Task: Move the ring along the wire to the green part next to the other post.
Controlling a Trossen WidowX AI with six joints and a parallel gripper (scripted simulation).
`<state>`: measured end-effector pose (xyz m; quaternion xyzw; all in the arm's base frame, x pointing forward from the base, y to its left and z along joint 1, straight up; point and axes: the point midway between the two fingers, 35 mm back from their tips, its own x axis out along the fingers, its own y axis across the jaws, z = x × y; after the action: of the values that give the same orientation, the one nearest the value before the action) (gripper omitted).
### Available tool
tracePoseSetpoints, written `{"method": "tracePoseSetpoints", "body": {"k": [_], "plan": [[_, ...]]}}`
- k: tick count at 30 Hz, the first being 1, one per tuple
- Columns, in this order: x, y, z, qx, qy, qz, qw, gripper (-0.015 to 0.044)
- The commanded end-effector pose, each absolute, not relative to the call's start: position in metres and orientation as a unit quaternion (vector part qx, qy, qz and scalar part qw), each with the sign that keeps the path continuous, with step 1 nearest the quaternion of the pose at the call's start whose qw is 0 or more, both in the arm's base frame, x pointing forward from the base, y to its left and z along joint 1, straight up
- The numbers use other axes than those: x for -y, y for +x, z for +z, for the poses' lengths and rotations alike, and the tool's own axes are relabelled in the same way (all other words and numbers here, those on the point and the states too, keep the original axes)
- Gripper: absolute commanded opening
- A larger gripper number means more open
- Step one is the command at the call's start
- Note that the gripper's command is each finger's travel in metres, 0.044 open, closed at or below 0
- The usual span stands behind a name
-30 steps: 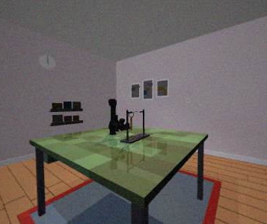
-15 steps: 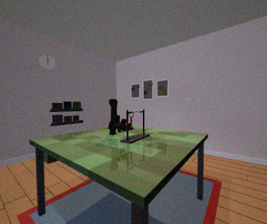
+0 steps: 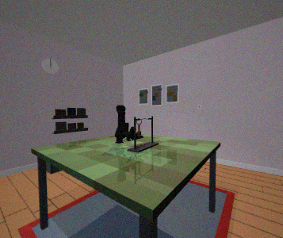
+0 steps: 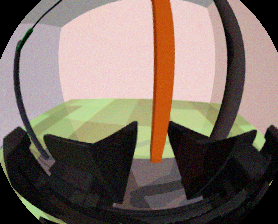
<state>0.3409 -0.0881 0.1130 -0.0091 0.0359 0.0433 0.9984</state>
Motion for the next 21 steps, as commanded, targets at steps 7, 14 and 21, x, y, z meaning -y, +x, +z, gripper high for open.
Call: {"method": "tracePoseSetpoints", "body": {"k": [7,14,21], "plan": [[0.0885,0.3426,0.1130,-0.035,-0.007,0.042,0.998,0.0160],[0.0885,0.3426,0.1130,-0.035,-0.007,0.042,0.998,0.0160],[0.0880,0.3423,0.1127,-0.036,-0.009,0.044,0.998,0.0003]]}}
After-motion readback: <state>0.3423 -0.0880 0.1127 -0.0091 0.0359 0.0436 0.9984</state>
